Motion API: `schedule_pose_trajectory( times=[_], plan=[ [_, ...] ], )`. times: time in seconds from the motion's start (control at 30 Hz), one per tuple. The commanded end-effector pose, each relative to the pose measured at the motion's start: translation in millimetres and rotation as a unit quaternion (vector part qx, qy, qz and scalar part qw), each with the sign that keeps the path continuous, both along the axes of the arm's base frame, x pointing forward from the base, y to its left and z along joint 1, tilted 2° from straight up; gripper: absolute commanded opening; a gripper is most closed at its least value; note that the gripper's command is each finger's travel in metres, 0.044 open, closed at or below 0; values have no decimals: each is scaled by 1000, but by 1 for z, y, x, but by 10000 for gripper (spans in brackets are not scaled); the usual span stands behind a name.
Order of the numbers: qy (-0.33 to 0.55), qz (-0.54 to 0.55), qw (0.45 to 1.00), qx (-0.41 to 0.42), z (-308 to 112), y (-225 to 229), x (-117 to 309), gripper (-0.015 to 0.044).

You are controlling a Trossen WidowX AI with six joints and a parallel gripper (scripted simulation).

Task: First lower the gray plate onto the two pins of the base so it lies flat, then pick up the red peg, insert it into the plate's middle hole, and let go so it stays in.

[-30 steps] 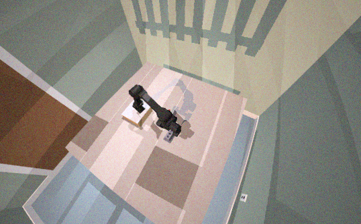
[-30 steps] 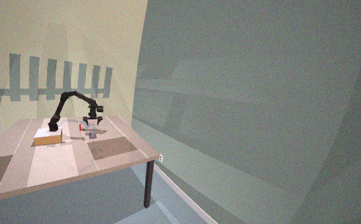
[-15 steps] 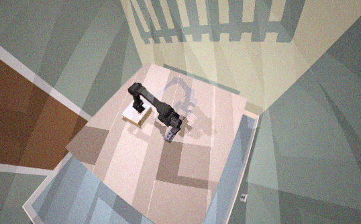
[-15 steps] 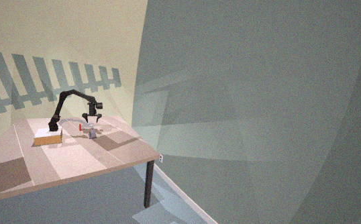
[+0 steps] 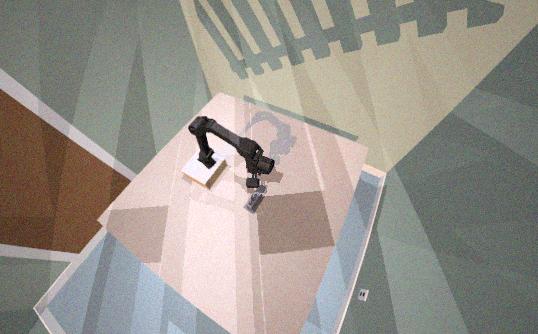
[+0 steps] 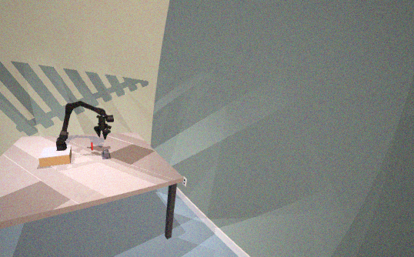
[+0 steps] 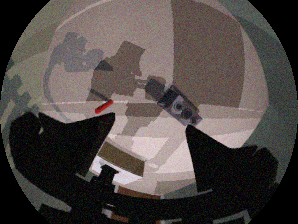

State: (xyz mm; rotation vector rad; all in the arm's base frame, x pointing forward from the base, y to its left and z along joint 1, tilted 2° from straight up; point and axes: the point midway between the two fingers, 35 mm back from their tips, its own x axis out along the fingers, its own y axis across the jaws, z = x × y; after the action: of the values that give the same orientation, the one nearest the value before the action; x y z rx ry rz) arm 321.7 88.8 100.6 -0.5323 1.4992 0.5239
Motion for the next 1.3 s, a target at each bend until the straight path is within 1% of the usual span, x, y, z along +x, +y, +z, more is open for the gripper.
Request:
schedule_pose_trajectory(
  times=[0.0,0.27,0.57,1.07,1.1,1.2,1.27],
  plan=[
    [9,-331,944,2,-4,37,-45,440],
    [10,-525,851,1,-5,60,-77,440],
    [10,-709,705,-1,-6,75,-106,440],
    [10,-715,699,-1,-6,76,-107,440],
    [10,-714,700,-1,-9,76,-107,440],
    [10,-714,700,-1,-37,76,-107,440],
    [10,-715,699,-1,-40,76,-108,440]
  ],
)
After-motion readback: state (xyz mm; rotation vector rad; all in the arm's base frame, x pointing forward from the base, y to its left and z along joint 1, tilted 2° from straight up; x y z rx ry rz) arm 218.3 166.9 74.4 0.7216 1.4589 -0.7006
